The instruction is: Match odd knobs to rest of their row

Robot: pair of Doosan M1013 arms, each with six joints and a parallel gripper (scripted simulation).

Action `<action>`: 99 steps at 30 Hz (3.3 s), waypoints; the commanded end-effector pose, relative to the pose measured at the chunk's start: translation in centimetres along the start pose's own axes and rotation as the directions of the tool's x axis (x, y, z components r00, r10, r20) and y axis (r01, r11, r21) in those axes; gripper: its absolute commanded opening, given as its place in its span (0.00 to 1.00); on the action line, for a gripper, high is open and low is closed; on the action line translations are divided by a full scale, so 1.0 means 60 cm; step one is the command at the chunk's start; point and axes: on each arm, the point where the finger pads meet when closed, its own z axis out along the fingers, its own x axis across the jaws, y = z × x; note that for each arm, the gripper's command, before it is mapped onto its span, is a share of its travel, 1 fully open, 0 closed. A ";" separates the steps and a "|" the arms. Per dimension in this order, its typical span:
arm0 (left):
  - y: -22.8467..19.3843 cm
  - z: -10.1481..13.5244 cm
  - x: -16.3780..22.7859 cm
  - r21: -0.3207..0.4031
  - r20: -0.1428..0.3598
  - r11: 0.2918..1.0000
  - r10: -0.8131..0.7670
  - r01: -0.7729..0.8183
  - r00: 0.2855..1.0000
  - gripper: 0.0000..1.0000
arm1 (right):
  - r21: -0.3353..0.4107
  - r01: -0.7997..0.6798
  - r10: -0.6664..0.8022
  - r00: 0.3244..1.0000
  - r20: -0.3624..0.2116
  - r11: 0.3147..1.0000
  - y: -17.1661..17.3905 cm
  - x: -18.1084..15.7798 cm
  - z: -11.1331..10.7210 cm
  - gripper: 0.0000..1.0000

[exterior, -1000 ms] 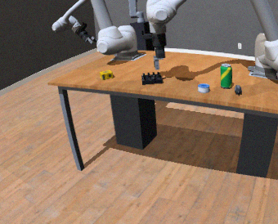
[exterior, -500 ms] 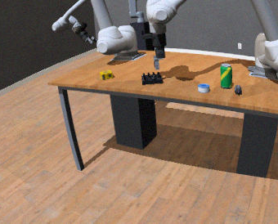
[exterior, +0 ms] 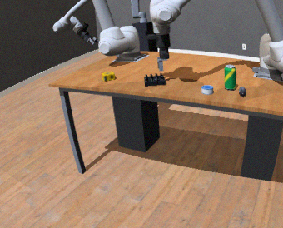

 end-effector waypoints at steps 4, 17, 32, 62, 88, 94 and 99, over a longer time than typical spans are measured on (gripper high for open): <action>0.015 -0.001 -0.001 0.002 0.001 1.000 0.000 0.000 1.000 1.00 | -0.001 0.000 0.000 1.000 0.000 1.000 0.000 0.000 -0.001 1.00; 0.053 -0.001 -0.002 0.002 0.001 1.000 0.000 0.000 1.000 1.00 | -0.001 0.000 0.000 1.000 0.000 1.000 0.000 0.000 -0.001 1.00; 0.079 0.000 -0.003 0.002 0.001 1.000 0.000 0.000 1.000 1.00 | -0.001 0.000 0.000 1.000 0.000 1.000 0.000 0.000 -0.001 1.00; 0.079 0.000 -0.003 0.002 0.001 1.000 0.000 0.000 1.000 1.00 | -0.001 0.000 0.000 1.000 0.000 1.000 0.000 0.000 -0.001 1.00; 0.028 -0.012 0.021 0.001 0.002 0.864 0.504 -0.504 0.864 1.00 | -0.001 0.000 0.000 1.000 0.000 1.000 0.000 0.000 -0.001 1.00; 0.012 -0.017 0.030 0.001 0.002 0.739 0.674 -0.674 0.739 1.00 | -0.001 0.000 0.000 1.000 0.000 1.000 0.000 0.000 -0.001 1.00; 0.000 -0.020 0.036 0.000 0.002 0.622 0.783 -0.783 0.622 1.00 | -0.001 0.000 0.000 1.000 0.000 1.000 0.000 0.000 -0.001 1.00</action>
